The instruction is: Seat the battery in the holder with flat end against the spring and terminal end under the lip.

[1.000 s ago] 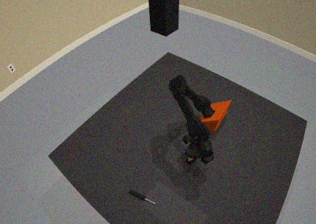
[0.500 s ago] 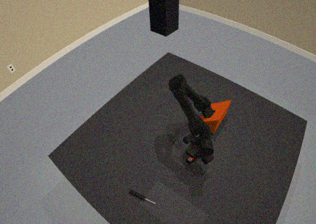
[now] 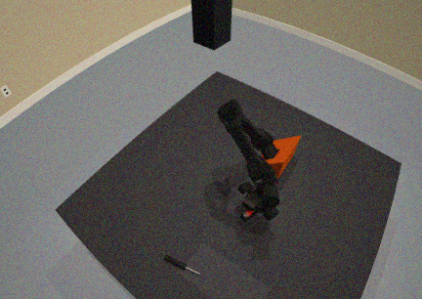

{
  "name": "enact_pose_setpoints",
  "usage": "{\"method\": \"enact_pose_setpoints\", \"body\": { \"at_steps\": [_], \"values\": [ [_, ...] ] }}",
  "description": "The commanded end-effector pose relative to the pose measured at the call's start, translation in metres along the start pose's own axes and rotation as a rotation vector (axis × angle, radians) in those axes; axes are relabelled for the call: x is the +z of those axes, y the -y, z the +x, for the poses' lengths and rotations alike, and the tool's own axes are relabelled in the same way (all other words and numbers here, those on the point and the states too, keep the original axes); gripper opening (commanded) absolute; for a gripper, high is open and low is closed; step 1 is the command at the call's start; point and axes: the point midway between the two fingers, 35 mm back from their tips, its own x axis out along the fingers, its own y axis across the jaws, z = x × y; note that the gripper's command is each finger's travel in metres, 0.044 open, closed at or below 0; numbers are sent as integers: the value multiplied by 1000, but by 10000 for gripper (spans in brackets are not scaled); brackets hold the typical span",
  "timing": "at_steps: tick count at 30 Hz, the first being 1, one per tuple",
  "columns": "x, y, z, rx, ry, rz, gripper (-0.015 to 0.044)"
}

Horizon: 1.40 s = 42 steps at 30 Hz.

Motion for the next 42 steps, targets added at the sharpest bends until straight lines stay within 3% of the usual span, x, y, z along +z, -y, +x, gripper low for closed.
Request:
{"method": "enact_pose_setpoints", "body": {
  "at_steps": [1,17,42],
  "values": [
    [-3,2,1,-3,29,-8,75],
    [-9,5,3,4,118,-6,75],
    [-30,6,-3,26,120,-9,75]
  ]
}}
